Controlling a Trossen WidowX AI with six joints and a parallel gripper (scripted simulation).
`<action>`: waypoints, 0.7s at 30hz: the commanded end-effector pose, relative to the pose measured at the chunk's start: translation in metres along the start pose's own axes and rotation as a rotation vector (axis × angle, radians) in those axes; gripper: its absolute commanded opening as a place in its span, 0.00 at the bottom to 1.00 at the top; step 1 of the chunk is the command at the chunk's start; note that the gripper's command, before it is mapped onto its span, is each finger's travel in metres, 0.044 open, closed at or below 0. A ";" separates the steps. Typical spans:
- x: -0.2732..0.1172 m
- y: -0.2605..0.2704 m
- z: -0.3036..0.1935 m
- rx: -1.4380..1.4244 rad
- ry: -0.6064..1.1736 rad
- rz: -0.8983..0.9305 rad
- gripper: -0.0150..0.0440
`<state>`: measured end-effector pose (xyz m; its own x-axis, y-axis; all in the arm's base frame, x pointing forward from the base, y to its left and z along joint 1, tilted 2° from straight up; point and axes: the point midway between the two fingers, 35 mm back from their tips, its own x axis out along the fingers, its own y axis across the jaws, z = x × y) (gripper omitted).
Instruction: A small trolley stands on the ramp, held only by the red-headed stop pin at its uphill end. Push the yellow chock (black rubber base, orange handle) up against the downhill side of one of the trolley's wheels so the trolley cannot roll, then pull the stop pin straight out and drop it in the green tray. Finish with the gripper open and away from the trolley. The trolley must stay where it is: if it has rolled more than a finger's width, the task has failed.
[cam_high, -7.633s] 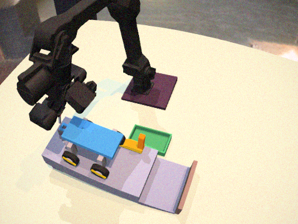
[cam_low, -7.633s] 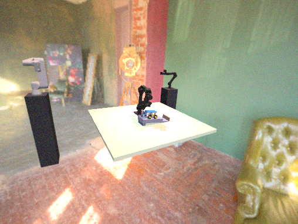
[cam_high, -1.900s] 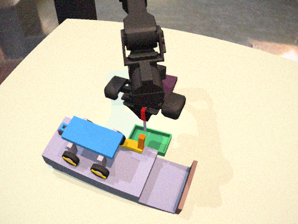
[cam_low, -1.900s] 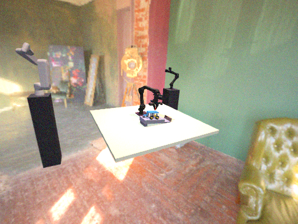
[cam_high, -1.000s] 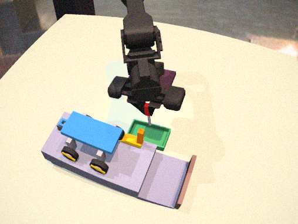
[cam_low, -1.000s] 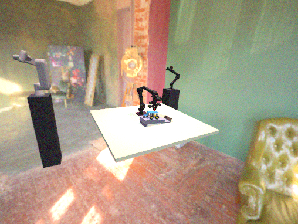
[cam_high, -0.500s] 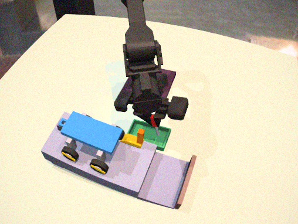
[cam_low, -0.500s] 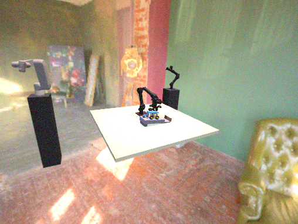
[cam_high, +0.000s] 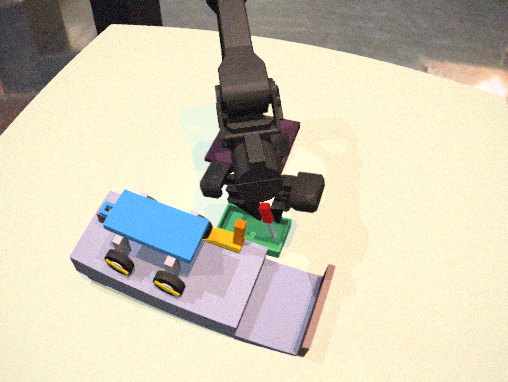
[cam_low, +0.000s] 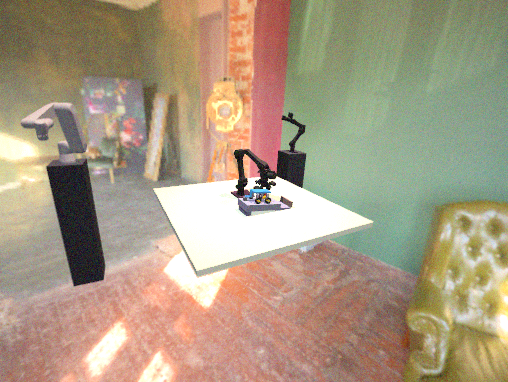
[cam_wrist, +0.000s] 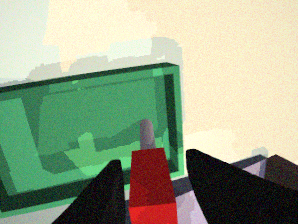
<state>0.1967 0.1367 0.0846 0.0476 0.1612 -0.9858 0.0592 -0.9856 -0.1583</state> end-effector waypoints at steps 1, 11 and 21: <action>0.001 0.002 0.000 -0.002 -0.001 -0.005 0.58; 0.002 0.011 0.000 -0.002 -0.001 -0.005 0.58; 0.004 0.018 -0.001 -0.002 -0.001 -0.004 0.58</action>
<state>0.1986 0.1211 0.0791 0.0479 0.1595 -0.9860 0.0584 -0.9859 -0.1566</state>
